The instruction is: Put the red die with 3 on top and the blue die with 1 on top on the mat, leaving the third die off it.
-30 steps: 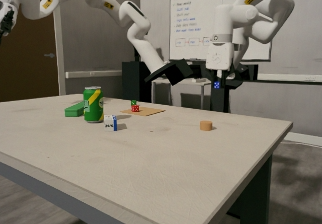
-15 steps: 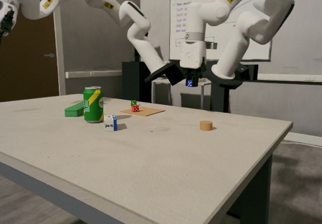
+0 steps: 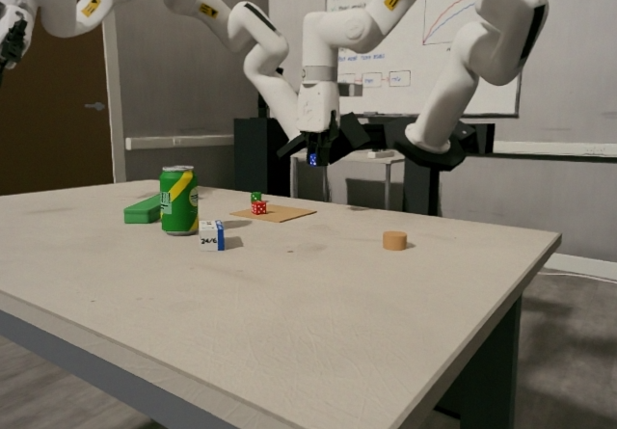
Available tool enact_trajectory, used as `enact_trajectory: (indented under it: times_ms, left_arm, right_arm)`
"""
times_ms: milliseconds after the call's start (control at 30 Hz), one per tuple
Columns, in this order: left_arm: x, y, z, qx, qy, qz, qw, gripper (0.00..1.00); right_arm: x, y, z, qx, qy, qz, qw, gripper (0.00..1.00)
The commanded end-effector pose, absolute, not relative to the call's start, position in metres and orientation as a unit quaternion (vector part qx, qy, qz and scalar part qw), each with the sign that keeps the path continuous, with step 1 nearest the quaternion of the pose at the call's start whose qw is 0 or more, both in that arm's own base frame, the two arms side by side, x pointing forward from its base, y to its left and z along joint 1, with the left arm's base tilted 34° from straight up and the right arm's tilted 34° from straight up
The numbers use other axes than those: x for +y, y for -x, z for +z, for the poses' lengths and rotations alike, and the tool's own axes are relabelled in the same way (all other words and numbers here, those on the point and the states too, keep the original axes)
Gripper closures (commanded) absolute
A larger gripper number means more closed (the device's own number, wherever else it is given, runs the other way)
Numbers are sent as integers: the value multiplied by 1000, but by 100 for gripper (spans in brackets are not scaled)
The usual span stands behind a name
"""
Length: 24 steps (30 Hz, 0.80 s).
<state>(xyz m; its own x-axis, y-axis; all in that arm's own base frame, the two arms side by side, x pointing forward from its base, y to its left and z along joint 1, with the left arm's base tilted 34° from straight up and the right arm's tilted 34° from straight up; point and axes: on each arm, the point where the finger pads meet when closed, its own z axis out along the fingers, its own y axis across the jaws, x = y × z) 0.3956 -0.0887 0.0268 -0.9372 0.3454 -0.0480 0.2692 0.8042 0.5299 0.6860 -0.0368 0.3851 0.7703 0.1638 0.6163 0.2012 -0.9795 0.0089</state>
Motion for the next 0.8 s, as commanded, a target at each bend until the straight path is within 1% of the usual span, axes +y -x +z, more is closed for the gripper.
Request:
enact_trajectory:
  times_ms: [0, 167, 767]
  left_arm:
    - [-123, -404, 3, 942, -175, 277, 68, 78]
    - [-150, -403, -17, 938, -187, 283, 67, 78]
    - [-151, -403, -19, 938, -188, 284, 67, 78]
  right_arm:
    - [-36, -686, 388, -98, 939, -327, 28, 0]
    - [-36, -686, 388, -98, 939, -327, 28, 0]
    - [-36, -686, 388, -98, 939, -327, 28, 0]
